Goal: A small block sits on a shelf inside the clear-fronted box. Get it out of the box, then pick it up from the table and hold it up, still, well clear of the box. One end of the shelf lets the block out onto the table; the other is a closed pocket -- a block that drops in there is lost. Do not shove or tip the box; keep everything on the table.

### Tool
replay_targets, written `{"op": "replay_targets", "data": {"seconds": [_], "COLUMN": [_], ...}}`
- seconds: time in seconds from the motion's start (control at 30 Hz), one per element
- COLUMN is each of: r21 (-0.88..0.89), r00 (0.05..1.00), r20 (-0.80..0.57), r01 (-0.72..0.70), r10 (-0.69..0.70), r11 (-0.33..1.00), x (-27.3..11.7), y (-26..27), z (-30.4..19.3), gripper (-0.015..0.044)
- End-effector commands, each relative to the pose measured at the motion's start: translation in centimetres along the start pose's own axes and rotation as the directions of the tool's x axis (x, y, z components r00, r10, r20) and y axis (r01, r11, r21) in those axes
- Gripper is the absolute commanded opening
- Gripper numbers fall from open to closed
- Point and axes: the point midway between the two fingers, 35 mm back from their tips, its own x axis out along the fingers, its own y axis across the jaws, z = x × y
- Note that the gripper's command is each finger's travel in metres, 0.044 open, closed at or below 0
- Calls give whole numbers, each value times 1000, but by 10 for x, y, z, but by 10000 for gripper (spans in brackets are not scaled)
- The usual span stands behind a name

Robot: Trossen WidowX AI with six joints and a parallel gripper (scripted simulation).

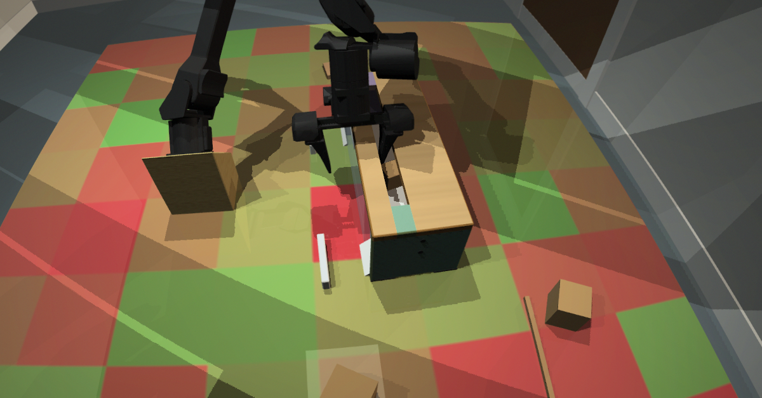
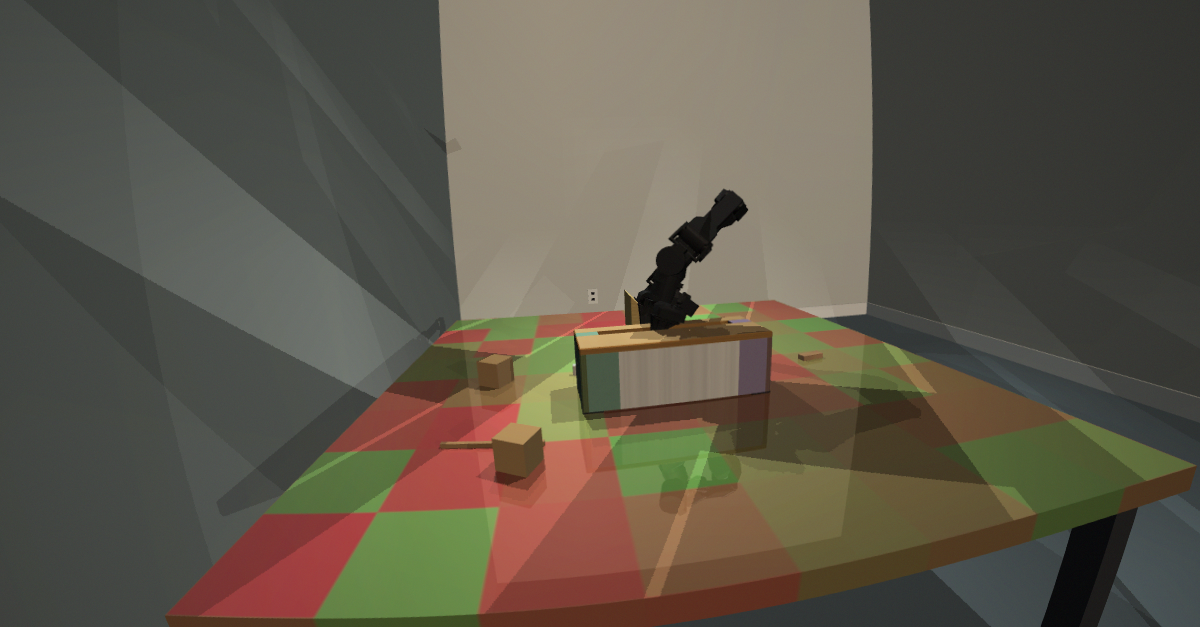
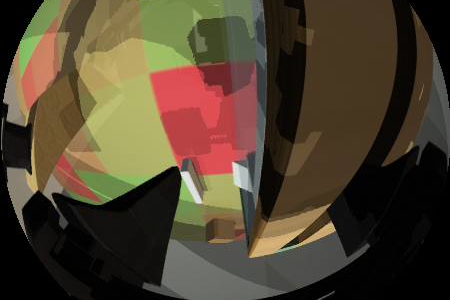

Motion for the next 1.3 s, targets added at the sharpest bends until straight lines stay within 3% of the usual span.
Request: {"op": "replay_targets", "data": {"seconds": [0.0, 1.27], "r21": [1, 1], "r00": [1000, 1000], "r20": [-2, -3], "r01": [-4, -4], "r10": [4, 4], "r11": [1000, 1000], "x": [-2, 4], "y": [1, 1], "z": [6, -10], "gripper": [400, 400]}}
